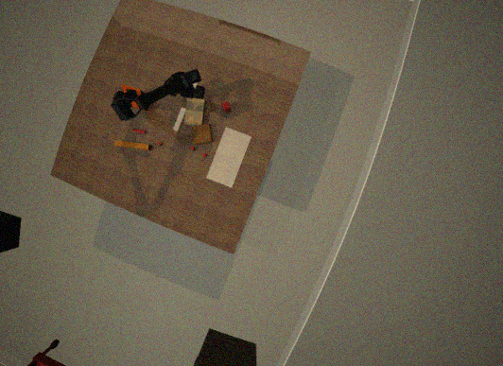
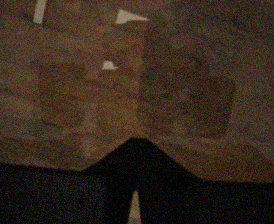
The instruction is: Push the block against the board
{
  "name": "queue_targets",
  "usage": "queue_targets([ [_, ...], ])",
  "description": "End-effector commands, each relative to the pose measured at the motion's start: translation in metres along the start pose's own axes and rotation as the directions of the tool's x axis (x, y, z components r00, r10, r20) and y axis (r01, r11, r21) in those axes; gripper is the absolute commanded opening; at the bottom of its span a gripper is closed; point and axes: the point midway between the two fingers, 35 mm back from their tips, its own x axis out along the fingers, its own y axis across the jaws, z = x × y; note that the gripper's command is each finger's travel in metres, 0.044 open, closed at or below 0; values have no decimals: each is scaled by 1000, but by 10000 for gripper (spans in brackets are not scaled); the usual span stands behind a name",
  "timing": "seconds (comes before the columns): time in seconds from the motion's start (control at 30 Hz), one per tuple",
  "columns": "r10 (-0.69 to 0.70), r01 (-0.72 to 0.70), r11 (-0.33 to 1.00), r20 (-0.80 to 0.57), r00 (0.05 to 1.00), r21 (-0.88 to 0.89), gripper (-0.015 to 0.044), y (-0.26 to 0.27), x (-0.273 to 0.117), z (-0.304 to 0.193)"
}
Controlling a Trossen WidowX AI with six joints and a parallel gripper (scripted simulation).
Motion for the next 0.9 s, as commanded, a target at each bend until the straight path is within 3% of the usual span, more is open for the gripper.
queue_targets([
  [0.0, 5, -5, 1000, -8, 1000, -4, 0, 1, 2, -7],
  [0.87, 5, -5, 1000, -8, 1000, -4, 0, -1, 2, -29],
])
